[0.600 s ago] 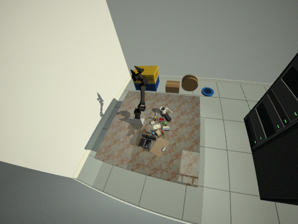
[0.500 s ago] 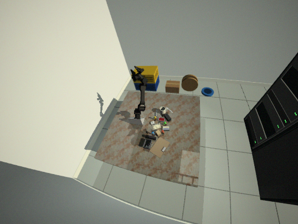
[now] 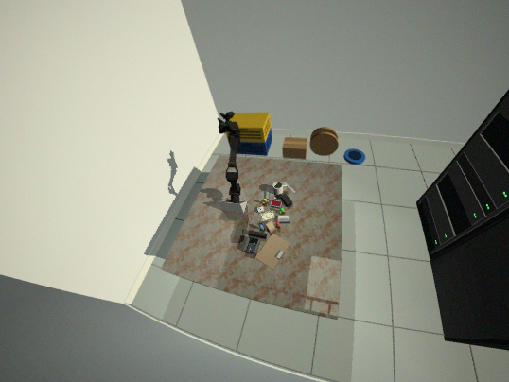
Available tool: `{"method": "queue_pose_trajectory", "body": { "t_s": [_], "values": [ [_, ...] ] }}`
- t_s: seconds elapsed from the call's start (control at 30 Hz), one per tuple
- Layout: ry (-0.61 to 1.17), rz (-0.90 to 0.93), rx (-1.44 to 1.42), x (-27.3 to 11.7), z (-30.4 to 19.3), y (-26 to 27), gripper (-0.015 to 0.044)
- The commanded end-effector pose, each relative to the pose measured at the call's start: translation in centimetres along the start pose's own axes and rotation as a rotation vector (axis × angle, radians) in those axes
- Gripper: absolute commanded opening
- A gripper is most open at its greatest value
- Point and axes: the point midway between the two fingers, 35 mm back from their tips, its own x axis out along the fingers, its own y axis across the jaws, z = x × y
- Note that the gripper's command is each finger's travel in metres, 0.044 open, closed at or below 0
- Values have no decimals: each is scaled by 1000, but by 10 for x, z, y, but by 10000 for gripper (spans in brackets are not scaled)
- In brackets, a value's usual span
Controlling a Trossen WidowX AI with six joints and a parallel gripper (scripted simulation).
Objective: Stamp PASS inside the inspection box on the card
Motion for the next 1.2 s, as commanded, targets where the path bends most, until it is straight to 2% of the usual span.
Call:
{"method": "queue_pose_trajectory", "body": {
  "t_s": [0.0,0.27,0.57,0.9,1.17],
  "values": [
    [152,119,75,24,-55,47,212],
    [470,238,92,31,-145,104,212],
    [838,305,128,-6,-248,147,212],
    [1211,385,220,-100,-345,182,212],
    [1541,379,313,-212,-396,191,212]
  ]
}}
